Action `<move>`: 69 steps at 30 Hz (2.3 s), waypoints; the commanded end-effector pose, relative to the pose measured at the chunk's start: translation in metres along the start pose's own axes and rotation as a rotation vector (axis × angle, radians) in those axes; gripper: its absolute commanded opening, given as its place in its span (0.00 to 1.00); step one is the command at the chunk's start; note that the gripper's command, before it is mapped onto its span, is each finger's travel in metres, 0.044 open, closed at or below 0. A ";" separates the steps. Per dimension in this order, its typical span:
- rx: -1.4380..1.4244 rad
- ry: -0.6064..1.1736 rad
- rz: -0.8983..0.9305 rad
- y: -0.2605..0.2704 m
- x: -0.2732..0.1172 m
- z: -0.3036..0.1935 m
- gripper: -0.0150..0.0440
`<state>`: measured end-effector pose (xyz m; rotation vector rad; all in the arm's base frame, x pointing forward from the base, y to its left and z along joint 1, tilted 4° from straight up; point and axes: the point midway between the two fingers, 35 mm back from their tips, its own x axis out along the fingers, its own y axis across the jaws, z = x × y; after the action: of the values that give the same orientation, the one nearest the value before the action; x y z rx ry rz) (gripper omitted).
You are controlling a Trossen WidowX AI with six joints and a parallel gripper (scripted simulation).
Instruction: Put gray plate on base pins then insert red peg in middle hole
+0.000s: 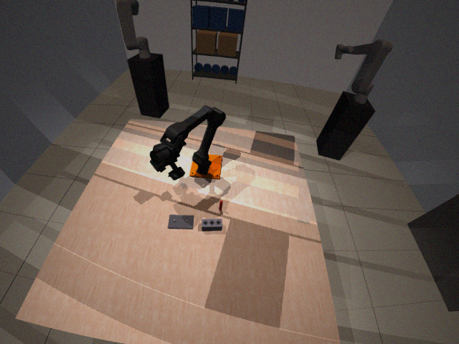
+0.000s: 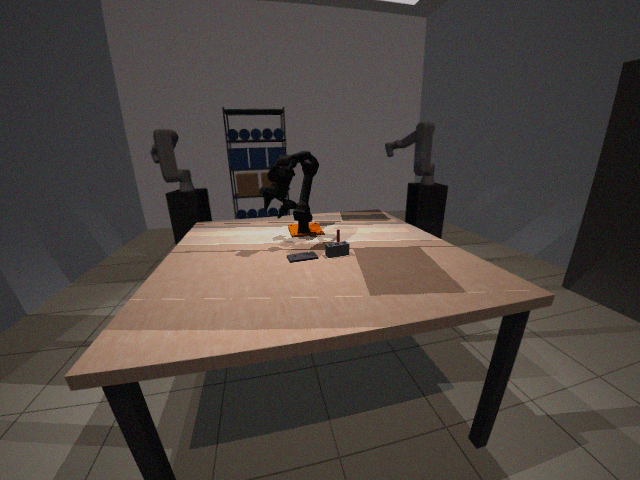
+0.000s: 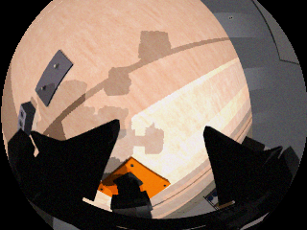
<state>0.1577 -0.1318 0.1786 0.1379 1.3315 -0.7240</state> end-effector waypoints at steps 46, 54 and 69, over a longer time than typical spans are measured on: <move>0.704 0.342 0.296 0.295 -0.118 0.001 1.00; 0.704 0.342 0.296 0.310 -0.084 -0.008 1.00; 0.704 0.342 0.296 0.325 -0.044 -0.018 1.00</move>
<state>0.3186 0.1476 0.1185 1.0396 1.2872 -0.9114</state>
